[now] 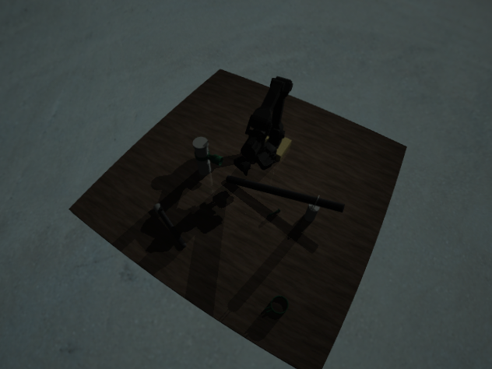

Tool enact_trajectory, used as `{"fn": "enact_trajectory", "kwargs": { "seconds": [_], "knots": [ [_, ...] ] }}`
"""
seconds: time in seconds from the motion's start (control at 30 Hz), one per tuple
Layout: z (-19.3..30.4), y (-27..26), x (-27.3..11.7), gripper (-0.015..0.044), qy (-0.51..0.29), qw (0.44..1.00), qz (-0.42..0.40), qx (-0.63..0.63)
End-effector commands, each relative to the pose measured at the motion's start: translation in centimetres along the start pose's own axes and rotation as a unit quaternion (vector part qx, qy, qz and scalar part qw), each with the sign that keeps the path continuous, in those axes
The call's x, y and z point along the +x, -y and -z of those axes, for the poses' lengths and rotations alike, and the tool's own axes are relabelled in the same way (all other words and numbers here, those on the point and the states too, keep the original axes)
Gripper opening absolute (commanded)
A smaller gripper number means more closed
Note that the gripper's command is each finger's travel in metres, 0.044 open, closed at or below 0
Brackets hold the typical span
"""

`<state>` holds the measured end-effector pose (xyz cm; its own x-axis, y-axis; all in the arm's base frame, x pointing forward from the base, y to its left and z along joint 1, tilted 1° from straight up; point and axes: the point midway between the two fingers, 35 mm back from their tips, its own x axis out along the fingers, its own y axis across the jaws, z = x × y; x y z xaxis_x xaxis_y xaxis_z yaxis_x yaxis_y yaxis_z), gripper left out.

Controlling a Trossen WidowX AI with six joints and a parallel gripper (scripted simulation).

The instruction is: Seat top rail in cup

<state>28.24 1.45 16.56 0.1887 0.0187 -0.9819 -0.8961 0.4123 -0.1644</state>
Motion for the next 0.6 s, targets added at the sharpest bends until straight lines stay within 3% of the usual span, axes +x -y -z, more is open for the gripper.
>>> {"fn": "enact_trajectory", "kwargs": {
  "seconds": [0.0, 0.37, 0.57],
  "knots": [
    [-0.3, -0.4, 2.1, 0.0440, -0.021, 0.978, -0.065, -0.197],
    [-0.3, -0.4, 2.3, 0.0440, -0.021, 0.978, -0.065, -0.197],
    [0.0, -0.8, 5.6, 0.0440, -0.021, 0.978, -0.065, -0.197]
  ]
}}
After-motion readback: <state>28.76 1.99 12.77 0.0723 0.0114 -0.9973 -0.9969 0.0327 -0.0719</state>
